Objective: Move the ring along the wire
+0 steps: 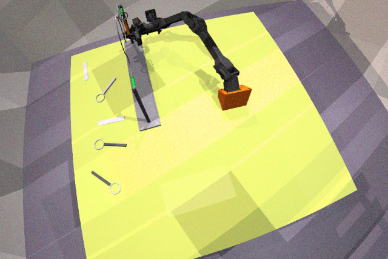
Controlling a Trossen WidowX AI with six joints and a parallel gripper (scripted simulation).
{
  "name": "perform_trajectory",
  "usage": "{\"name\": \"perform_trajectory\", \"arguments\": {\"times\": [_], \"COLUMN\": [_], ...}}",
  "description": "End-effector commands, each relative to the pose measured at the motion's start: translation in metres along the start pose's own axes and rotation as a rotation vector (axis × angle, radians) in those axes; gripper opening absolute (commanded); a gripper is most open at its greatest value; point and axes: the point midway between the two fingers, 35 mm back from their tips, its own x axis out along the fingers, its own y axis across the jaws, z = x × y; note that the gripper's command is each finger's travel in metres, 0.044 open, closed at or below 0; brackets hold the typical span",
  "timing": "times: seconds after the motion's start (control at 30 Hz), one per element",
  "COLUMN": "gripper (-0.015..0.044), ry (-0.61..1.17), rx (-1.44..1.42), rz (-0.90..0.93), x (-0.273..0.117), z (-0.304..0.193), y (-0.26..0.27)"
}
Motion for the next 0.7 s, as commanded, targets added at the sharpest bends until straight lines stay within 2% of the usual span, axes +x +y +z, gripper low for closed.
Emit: {"name": "perform_trajectory", "arguments": {"times": [0.0,0.23,0.67], "gripper": [0.0029,-0.0150,-0.0150], "ry": [0.000,0.000,-0.001], "rx": [0.000,0.000,0.005], "rz": [0.000,0.000,-0.008], "x": [0.000,0.000,0.000], "z": [0.000,0.000,0.016], "y": [0.000,0.000,0.001]}}
